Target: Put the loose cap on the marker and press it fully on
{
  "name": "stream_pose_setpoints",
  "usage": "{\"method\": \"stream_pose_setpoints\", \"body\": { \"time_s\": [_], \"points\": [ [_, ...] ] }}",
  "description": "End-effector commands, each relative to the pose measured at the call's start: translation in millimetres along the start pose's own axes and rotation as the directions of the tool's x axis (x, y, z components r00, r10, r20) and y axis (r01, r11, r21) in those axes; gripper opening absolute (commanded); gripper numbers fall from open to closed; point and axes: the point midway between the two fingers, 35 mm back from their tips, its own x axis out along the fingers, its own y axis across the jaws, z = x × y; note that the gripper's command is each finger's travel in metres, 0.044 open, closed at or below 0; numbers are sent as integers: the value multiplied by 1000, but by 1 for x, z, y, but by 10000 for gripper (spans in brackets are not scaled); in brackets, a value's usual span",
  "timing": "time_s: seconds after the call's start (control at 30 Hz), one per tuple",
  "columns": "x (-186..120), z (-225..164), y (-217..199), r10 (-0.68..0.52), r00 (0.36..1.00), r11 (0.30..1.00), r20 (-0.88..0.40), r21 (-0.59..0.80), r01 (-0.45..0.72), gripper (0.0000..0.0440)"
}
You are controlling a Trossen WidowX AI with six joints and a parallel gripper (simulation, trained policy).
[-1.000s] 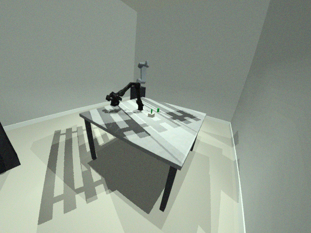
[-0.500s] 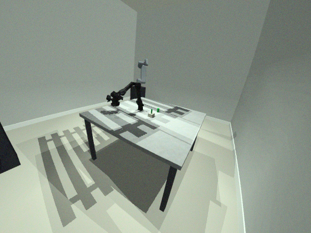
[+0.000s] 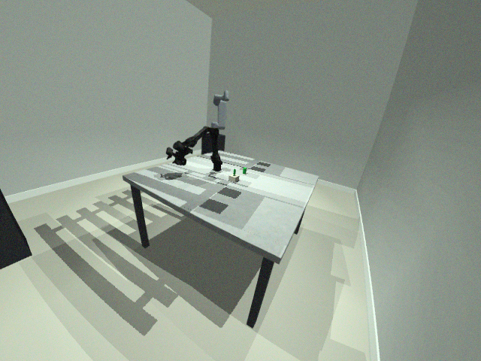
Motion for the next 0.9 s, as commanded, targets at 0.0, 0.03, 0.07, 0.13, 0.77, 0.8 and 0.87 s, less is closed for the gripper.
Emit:
{"method": "stream_pose_setpoints", "body": {
  "time_s": [0.0, 0.03, 0.07, 0.13, 0.77, 0.8, 0.87],
  "points": [
    [-8, 8, -4, -9, 999, 1000, 38, 24, 8, 277],
    [-10, 11, -5, -10, 999, 1000, 48, 28, 9, 278],
    [-12, 13, -5, -11, 998, 999, 57, 32, 9, 279],
    [-17, 18, -5, -13, 997, 999, 77, 40, 10, 282],
    [-62, 64, -6, -26, 967, 993, 255, 118, -5, 296],
    [-65, 67, -6, -26, 964, 992, 264, 122, -7, 296],
    [-70, 72, -6, -27, 959, 991, 282, 130, -11, 297]
  ]
}}
